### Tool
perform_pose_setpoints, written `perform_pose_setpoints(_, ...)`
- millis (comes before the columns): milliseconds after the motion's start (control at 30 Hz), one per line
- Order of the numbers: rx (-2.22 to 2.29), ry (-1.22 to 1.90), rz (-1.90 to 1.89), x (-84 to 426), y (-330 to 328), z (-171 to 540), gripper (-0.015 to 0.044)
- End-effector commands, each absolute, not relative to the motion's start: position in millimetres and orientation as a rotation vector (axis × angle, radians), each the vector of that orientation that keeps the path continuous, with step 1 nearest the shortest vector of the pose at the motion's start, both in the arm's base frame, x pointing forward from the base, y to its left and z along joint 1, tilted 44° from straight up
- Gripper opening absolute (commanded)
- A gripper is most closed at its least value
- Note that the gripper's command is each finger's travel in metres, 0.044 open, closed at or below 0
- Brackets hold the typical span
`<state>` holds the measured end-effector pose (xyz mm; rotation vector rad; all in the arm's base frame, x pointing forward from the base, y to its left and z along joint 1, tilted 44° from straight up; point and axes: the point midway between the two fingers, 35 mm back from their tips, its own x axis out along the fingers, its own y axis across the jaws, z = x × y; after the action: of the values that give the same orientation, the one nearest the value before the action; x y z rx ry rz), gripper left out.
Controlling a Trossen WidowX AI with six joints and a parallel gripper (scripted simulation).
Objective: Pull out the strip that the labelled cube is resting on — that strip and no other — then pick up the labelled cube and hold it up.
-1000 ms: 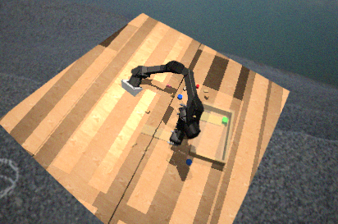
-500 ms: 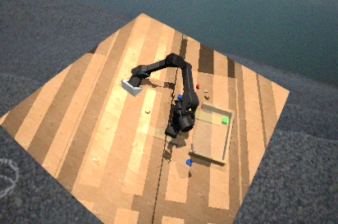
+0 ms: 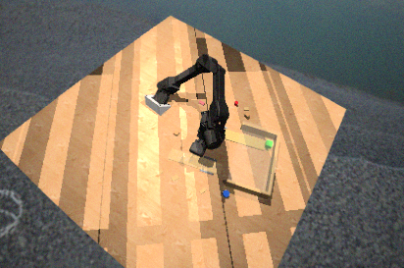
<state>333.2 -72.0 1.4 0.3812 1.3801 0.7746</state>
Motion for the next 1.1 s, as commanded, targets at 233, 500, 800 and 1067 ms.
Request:
perform_pose_setpoints(233, 0.376, 1.381, 0.77, 300.2, -67.8, 3.9, 0.0)
perform_pose_setpoints(500, 0.376, 1.382, 0.769, 300.2, -90.4, 27.7, 0.0)
perform_pose_setpoints(800, 0.376, 1.382, 0.769, 300.0, -92.5, 30.2, 0.0)
perform_pose_setpoints(1067, 0.376, 1.382, 0.769, 300.0, -92.5, 30.2, 0.0)
